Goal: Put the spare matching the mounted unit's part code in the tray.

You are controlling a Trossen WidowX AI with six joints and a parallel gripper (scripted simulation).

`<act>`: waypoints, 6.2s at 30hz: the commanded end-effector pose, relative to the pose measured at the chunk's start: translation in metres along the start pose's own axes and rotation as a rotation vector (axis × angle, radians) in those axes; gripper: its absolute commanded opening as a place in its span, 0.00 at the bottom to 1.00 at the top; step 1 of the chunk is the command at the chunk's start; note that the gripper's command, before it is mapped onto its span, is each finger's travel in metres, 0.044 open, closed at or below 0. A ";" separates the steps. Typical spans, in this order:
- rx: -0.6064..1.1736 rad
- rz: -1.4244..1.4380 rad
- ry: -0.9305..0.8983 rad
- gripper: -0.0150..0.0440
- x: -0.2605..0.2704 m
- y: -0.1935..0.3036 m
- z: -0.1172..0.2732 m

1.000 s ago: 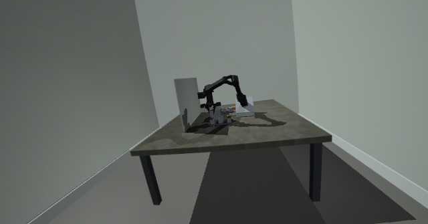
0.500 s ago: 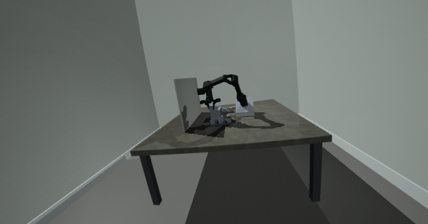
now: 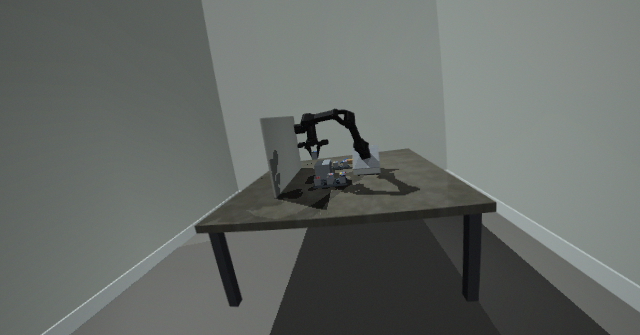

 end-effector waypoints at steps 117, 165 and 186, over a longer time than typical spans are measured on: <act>0.016 0.004 0.000 0.25 0.004 0.350 -0.051; 0.015 0.005 0.001 0.25 0.004 0.350 -0.095; 0.013 0.005 0.001 0.25 0.006 0.349 -0.114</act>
Point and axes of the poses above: the point midway between the two fingers, 35 mm back from their tips, its own z axis back along the fingers, its own x axis across the jaws, y = z × x, the point moved 9 cm from there along z, back along the fingers, and after that the axes turned 5 degrees about z, right-handed, at the moved point
